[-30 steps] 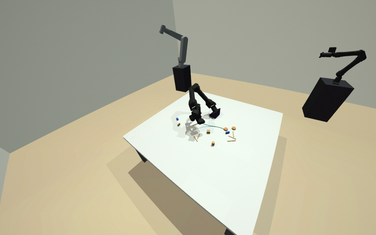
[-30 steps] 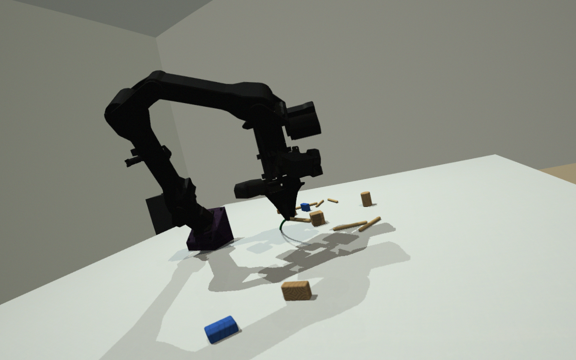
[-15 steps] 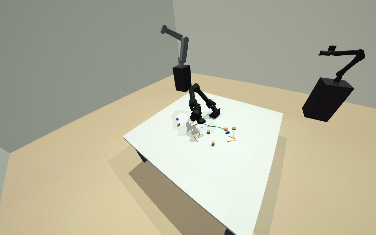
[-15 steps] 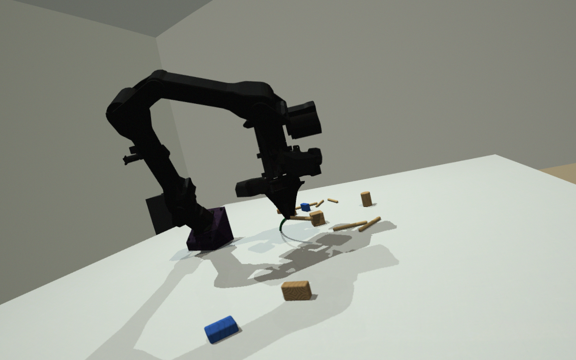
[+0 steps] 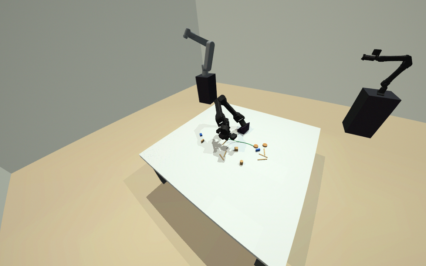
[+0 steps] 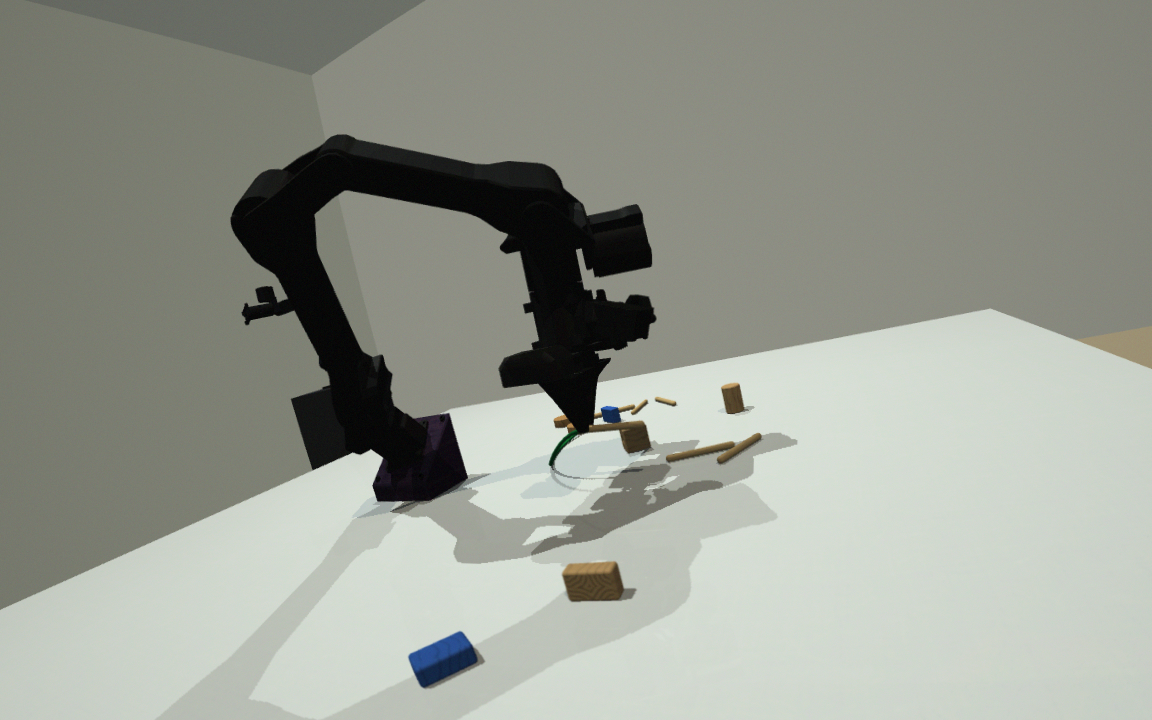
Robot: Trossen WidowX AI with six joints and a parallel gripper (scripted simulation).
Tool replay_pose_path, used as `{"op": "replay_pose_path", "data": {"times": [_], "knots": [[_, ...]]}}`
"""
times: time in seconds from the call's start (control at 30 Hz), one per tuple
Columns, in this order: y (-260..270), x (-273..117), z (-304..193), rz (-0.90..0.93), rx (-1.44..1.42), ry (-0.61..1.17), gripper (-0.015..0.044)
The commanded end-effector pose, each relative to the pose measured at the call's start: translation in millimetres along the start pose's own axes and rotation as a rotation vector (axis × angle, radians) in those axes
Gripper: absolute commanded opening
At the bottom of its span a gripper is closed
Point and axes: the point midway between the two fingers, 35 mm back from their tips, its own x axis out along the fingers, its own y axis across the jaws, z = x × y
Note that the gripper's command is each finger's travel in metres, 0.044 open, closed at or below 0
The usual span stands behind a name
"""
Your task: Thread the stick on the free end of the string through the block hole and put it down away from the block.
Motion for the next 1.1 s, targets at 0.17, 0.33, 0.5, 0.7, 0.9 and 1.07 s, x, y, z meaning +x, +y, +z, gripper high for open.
{"op": "replay_pose_path", "data": {"times": [0.17, 0.33, 0.5, 0.7, 0.9, 1.07], "knots": [[13, -4, 1, 0.009, -0.254, 0.009, 0.0], [19, -4, 1, 0.012, -0.396, 0.017, 0.0], [26, -4, 0, 0.014, -0.538, 0.026, 0.0], [34, -5, -1, 0.019, -0.707, 0.036, 0.0], [42, -5, -2, 0.025, -0.875, 0.046, 0.0], [48, -6, -4, 0.029, -1.016, 0.053, 0.0]]}}
